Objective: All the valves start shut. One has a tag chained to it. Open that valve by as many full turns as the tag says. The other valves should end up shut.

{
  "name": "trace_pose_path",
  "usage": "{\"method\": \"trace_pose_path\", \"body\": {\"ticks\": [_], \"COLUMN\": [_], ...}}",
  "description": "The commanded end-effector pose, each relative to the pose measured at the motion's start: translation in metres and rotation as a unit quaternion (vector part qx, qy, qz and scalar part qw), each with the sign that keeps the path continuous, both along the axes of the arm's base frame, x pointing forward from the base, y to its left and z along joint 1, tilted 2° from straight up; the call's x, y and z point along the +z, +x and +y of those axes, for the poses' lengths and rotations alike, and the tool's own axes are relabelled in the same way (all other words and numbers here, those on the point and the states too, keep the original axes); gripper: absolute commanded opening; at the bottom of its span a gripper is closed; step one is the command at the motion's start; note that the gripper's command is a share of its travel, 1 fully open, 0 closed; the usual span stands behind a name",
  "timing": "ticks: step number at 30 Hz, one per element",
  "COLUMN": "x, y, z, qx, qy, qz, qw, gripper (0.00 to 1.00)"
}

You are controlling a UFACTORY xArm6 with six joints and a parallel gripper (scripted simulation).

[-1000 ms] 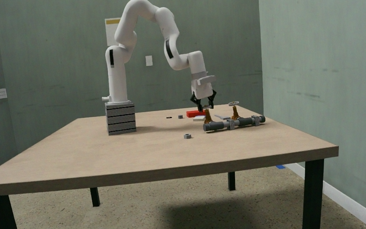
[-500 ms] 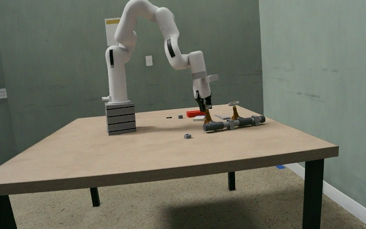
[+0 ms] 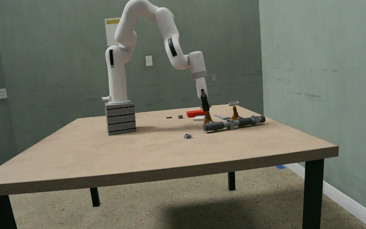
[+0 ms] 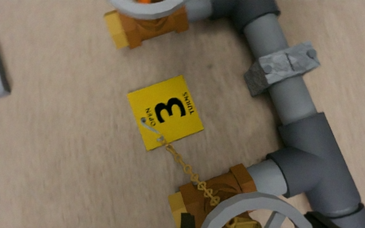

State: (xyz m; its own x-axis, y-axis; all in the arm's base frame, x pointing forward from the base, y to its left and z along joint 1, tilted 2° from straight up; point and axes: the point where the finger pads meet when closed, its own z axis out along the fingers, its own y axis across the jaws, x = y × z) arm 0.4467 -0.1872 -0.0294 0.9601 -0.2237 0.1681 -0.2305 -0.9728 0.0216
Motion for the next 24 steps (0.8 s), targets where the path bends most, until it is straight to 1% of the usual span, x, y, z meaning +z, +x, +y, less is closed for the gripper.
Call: {"method": "trace_pose_path", "body": {"ticks": [1,5,10,12,13,18,24], "x": [0.0014,0.0014,0.0014,0.0014,0.0014,0.0014,0.0014], "y": [0.0014,0.0014,0.0014,0.0014,0.0014,0.0014,0.0014], "z": [-0.0006,-0.0006,-0.0006,-0.0006,-0.0006,-0.0006,-0.0006], "qx": [0.139,0.212,0.301,0.301,0.353,0.43,0.526], "qy": [-0.013,-0.031,-0.052,-0.052,-0.062,-0.08,-0.099], "qz": [-0.005,0.0,0.005,0.005,0.007,0.012,0.016], "qw": [0.99,0.977,0.952,0.952,0.934,0.899,0.844], "gripper": [0.0,0.0,0.0,0.0,0.0,0.0,0.0]}}
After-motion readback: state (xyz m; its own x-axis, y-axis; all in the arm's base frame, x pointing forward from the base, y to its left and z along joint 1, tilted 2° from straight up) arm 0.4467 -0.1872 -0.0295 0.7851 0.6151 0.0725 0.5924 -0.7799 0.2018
